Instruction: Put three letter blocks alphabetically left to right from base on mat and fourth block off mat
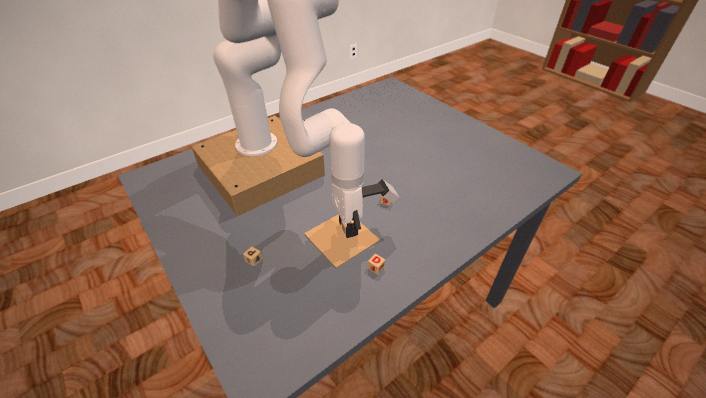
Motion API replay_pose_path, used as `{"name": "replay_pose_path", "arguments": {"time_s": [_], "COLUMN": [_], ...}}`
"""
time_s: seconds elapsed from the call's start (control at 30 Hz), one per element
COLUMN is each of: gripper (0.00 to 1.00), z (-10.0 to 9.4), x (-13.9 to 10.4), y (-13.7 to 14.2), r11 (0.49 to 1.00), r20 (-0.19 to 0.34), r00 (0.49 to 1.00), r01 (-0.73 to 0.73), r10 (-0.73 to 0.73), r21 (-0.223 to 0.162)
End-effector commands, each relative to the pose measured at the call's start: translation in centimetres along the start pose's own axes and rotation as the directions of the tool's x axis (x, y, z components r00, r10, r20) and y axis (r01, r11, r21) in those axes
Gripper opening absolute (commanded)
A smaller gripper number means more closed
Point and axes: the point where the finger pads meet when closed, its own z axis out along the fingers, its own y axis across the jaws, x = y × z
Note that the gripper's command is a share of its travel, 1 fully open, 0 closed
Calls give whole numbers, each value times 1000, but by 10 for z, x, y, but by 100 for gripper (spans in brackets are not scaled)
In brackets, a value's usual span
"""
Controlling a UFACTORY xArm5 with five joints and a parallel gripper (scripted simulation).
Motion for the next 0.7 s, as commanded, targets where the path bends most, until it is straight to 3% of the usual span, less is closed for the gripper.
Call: {"name": "replay_pose_path", "arguments": {"time_s": [0.0, 0.37, 0.4, 0.67], "gripper": [47, 47, 27, 27], "z": [-1, -1, -1, -1], "x": [1, 1, 1, 1], "y": [1, 1, 1, 1], "r11": [1000, 1000, 1000, 1000], "r20": [-1, -1, -1, -1], "r00": [1000, 1000, 1000, 1000], "r01": [0, 0, 0, 0], "r10": [0, 0, 0, 0], "r21": [-3, -3, -3, -3]}}
